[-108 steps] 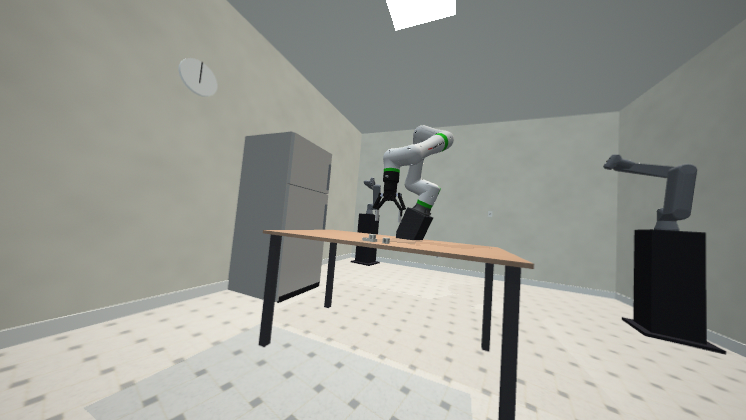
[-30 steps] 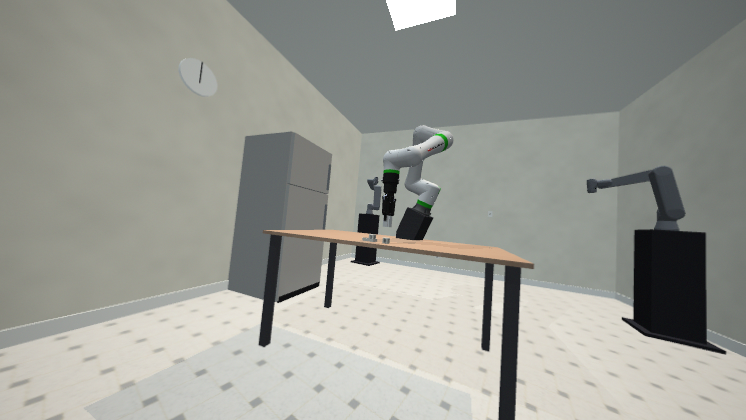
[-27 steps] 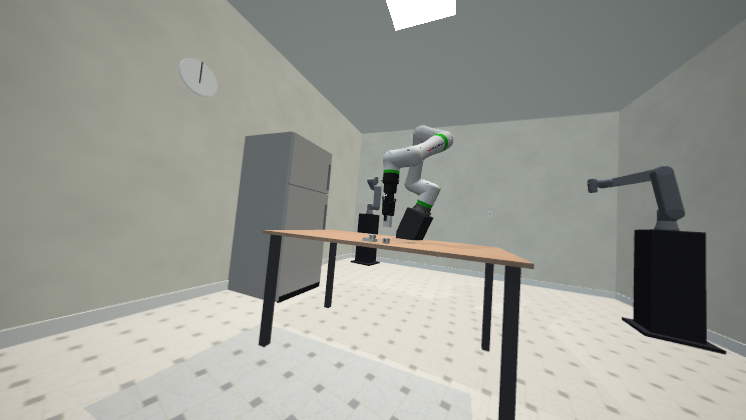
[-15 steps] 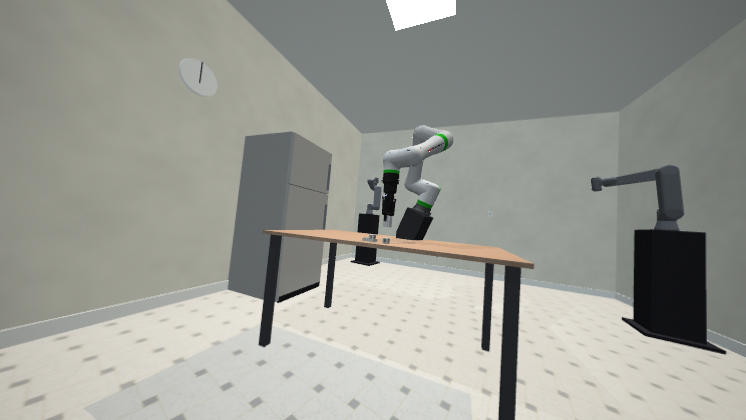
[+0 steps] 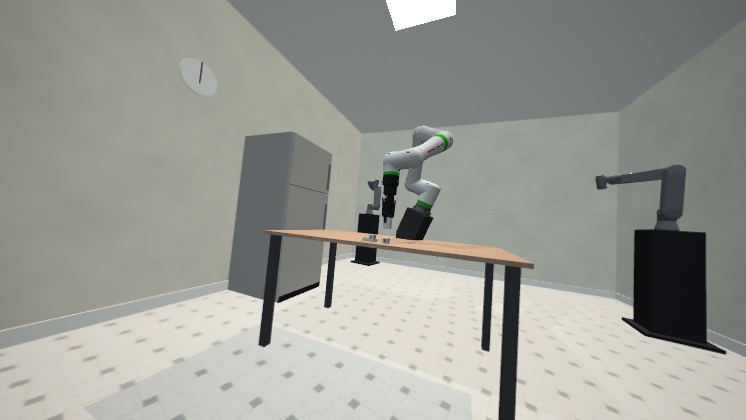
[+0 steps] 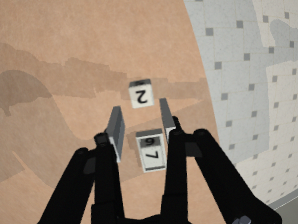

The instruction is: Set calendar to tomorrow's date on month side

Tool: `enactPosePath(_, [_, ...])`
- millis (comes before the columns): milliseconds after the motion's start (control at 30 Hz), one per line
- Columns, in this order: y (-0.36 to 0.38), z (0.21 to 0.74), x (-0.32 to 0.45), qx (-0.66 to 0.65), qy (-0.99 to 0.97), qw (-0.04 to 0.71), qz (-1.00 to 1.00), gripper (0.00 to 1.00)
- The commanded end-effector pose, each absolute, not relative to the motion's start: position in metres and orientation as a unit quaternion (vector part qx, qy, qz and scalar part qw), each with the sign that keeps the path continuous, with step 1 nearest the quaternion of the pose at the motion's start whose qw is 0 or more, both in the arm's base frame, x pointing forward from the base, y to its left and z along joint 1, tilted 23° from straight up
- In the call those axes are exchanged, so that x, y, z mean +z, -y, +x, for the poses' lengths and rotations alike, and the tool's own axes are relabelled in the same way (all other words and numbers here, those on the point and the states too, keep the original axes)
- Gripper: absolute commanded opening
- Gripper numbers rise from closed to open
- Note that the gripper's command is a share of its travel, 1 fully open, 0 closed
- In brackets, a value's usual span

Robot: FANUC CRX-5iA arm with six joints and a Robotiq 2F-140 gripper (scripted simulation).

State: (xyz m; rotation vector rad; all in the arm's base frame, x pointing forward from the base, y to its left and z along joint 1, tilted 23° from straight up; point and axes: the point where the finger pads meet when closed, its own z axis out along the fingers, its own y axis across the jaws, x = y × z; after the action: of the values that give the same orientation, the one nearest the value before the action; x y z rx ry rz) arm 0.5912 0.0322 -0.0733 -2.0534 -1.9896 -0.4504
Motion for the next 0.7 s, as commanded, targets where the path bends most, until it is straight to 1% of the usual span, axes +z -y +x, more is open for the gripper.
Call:
enactPosePath(0, [-0.034, 0.592, -0.077, -0.155, 0.682, 0.123, -0.704, 0.36])
enactPosePath(667, [-0.043, 0.593, -0.099, -0.155, 0.682, 0.123, -0.704, 0.36])
